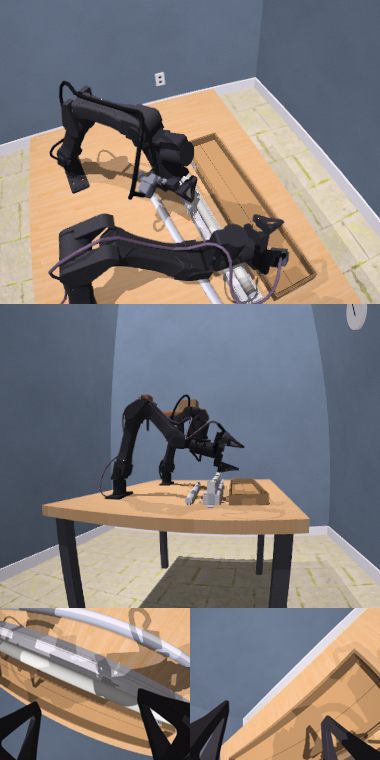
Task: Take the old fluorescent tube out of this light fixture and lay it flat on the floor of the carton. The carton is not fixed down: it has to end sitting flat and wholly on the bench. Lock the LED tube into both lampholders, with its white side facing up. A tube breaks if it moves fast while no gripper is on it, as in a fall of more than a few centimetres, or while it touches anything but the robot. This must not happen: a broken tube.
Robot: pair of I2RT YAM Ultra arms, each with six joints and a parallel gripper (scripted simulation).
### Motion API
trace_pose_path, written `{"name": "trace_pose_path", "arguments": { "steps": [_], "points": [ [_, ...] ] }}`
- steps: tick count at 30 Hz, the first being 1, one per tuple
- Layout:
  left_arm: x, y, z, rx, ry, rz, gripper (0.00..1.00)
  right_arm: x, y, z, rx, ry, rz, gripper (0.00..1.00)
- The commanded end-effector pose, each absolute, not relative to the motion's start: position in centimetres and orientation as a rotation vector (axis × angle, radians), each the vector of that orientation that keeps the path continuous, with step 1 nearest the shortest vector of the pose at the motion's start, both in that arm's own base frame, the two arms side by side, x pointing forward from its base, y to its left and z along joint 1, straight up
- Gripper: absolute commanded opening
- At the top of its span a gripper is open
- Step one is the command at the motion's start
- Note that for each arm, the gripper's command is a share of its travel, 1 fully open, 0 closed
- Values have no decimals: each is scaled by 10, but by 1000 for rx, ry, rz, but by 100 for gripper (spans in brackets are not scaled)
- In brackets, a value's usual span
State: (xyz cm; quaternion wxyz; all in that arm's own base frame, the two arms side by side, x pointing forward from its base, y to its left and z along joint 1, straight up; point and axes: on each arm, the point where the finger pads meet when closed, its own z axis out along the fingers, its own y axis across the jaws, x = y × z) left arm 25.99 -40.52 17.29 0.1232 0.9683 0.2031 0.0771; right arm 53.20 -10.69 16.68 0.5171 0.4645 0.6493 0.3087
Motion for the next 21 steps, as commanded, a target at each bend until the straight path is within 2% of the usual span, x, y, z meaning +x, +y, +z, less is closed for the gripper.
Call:
{"name": "trace_pose_path", "arguments": {
  "steps": [1, 18, 19, 21],
  "points": [
    [260, -406, 178, 2810, 590, 231, 100, 533, -107, 174, 1103, 1546, 745, 100],
    [259, -404, 180, 2813, 592, 224, 100, 534, -107, 182, 1088, 1535, 744, 100],
    [259, -404, 180, 2813, 592, 224, 49, 534, -107, 182, 1088, 1535, 744, 100],
    [259, -404, 180, 2813, 592, 224, 49, 534, -107, 182, 1088, 1535, 744, 100]
  ]
}}
